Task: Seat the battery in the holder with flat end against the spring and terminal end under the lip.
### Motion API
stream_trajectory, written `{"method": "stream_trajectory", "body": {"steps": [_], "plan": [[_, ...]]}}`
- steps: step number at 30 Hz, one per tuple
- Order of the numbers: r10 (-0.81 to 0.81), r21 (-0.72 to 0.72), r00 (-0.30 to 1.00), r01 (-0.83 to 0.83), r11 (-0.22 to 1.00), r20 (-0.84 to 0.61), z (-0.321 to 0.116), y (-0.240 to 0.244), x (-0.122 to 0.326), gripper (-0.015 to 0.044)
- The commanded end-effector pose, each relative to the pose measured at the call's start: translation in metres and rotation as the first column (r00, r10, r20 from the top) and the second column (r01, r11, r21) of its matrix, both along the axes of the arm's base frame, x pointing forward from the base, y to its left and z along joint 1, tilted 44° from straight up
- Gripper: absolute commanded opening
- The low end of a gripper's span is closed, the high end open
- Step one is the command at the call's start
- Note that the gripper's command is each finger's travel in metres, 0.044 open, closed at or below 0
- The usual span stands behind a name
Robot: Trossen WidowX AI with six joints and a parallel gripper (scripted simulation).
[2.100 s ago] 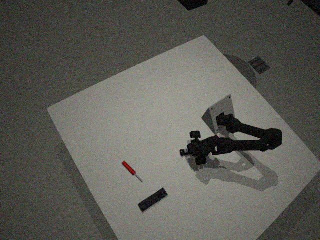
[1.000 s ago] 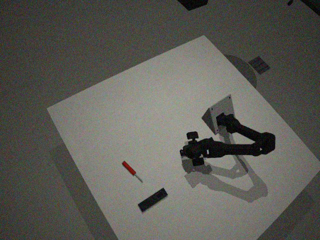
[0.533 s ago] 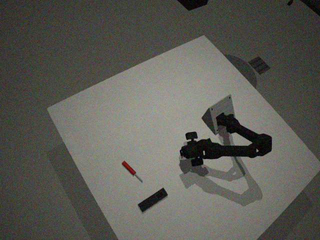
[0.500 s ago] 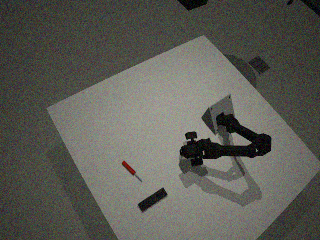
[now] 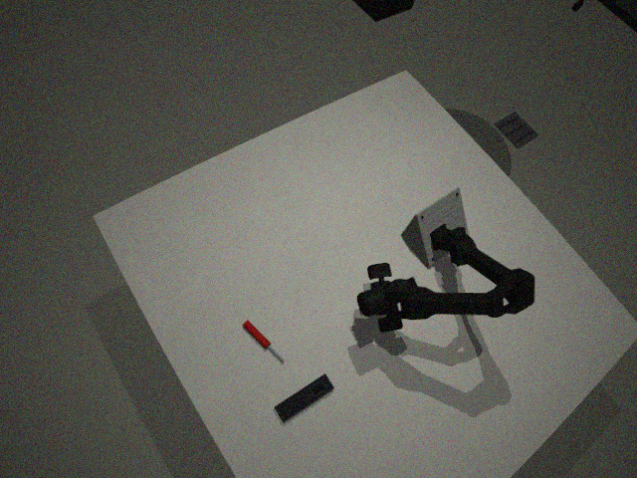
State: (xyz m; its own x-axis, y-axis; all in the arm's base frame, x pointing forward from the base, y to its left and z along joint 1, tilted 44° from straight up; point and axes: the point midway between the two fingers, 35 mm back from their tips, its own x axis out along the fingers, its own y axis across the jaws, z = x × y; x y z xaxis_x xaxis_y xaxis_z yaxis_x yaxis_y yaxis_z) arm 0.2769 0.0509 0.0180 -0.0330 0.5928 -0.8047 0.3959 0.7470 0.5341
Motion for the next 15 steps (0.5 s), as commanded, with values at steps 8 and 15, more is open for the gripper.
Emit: {"method": "stream_trajectory", "body": {"steps": [8,15], "plan": [[0.006,0.006,1.0,-0.006,1.0,-0.008,-0.001,-0.001,0.007,0.0076],[0.007,0.004,1.0,-0.007,1.0,-0.01,-0.003,-0.003,0.012,0.0076]]}}
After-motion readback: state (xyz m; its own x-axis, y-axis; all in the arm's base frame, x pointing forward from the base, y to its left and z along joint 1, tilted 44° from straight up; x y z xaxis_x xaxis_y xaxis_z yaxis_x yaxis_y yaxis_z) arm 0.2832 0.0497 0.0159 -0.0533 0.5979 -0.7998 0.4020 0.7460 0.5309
